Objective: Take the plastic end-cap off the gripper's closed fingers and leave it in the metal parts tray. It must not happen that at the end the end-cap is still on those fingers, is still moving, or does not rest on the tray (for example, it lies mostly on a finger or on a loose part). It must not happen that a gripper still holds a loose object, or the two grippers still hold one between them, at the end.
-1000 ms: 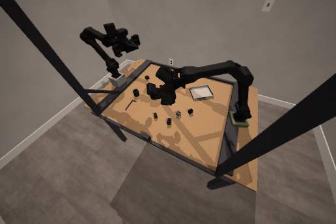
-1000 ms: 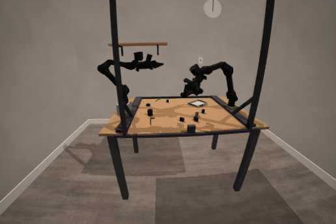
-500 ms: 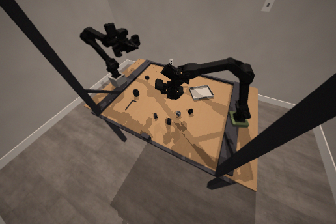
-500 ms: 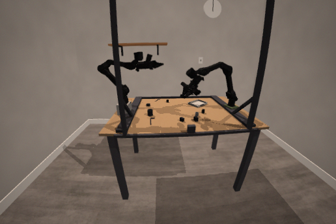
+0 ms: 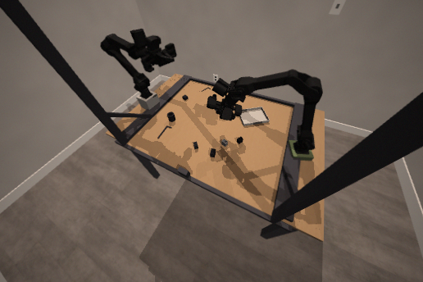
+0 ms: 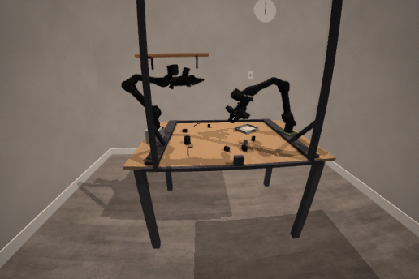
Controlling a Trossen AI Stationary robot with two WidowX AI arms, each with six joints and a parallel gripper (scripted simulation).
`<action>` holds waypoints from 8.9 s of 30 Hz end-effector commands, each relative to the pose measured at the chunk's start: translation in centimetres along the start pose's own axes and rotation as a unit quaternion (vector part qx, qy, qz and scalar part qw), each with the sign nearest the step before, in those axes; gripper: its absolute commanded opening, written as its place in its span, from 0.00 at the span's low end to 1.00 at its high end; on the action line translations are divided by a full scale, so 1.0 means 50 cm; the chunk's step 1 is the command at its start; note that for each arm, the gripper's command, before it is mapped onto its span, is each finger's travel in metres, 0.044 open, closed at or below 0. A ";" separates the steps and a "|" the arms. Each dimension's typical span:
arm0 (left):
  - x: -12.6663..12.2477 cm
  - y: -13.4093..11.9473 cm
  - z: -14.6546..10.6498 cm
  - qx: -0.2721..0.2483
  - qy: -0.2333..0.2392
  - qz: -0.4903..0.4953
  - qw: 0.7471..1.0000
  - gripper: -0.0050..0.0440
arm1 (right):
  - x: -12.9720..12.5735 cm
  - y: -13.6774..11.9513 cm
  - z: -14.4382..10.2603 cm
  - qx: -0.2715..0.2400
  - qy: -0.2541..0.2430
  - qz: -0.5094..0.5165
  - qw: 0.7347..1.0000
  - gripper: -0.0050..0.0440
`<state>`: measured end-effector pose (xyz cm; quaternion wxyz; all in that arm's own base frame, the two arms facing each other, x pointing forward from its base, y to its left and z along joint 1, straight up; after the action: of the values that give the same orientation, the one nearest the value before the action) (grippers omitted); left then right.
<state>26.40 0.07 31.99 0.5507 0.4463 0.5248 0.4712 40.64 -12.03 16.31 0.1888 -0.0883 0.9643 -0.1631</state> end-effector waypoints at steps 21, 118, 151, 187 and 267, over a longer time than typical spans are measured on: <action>-0.001 0.014 -0.002 -0.011 0.000 -0.001 1.000 0.10 | 0.228 -0.089 0.005 0.026 0.143 0.100 0.984 0.10; -0.001 0.014 -0.002 -0.011 0.000 -0.001 1.000 0.10 | 0.419 -0.063 0.103 0.021 0.251 0.157 0.955 0.51; -0.001 0.014 -0.002 -0.011 0.000 -0.001 1.000 0.10 | 0.399 -0.068 0.070 0.023 0.248 0.158 0.955 0.51; -0.002 0.014 -0.002 -0.010 0.000 -0.001 1.000 0.10 | 0.268 -0.042 -0.055 0.071 0.078 0.307 0.946 0.51; -0.004 0.016 0.002 -0.010 -0.003 0.003 1.000 0.10 | 0.093 0.140 -0.468 -0.409 -0.409 0.652 0.490 0.51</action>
<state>26.58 0.00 32.03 0.5510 0.4473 0.5244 0.4704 26.55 0.02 31.97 0.5499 0.4479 0.5244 0.4713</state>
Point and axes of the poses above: on each arm, the point midway between the two fingers, 35 mm back from their tips, its own z axis out along the fingers, its own x axis across the jaws, y = z × x, the point moved 5 cm from there along -z, back along the fingers, and after that the axes turned 9 degrees about -z, right-handed, at the moved point
